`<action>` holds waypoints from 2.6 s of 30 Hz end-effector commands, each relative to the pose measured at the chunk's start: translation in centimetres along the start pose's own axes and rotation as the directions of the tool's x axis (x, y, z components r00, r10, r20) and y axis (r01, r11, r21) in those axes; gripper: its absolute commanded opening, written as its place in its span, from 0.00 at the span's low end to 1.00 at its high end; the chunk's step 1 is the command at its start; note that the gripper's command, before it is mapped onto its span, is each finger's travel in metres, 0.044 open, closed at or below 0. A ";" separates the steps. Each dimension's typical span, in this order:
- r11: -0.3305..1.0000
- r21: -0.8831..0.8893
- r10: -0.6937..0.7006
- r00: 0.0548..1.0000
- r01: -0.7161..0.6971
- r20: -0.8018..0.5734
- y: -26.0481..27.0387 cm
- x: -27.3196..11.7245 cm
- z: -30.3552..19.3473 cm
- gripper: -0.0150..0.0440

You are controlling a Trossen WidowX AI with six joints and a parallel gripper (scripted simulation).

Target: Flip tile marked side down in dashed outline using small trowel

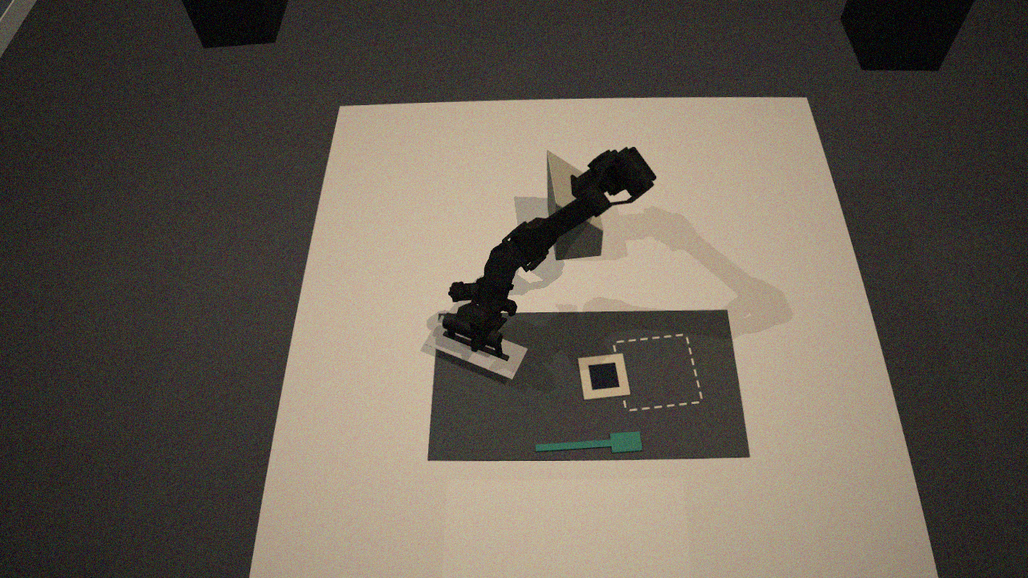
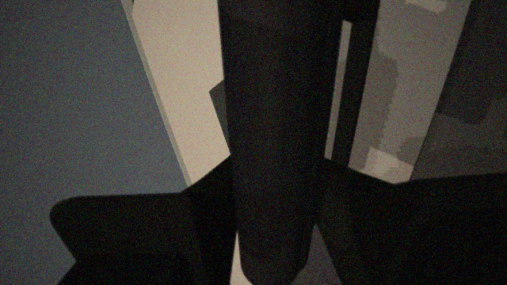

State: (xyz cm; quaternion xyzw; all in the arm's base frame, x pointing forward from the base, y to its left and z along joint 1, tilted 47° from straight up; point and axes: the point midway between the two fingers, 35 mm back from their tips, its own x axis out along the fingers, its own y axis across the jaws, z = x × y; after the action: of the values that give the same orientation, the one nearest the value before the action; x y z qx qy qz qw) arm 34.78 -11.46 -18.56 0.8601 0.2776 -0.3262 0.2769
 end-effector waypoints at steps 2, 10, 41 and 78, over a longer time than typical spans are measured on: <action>1.000 -0.014 0.016 1.000 -0.016 -0.006 1.2 -0.7 -0.2 0.25; 0.988 -0.152 0.018 0.993 -0.036 -0.117 1.5 0.1 -4.2 0.25; 0.912 -0.396 -0.033 0.944 -0.106 -0.328 -1.3 1.8 -12.5 0.25; 0.913 -0.393 -0.034 0.944 -0.104 -0.329 -4.2 1.4 -15.8 0.25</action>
State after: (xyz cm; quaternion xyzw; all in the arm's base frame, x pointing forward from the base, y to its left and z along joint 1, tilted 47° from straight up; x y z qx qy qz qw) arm 39.29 1.59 -11.49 0.8313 0.3633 -0.1150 0.4045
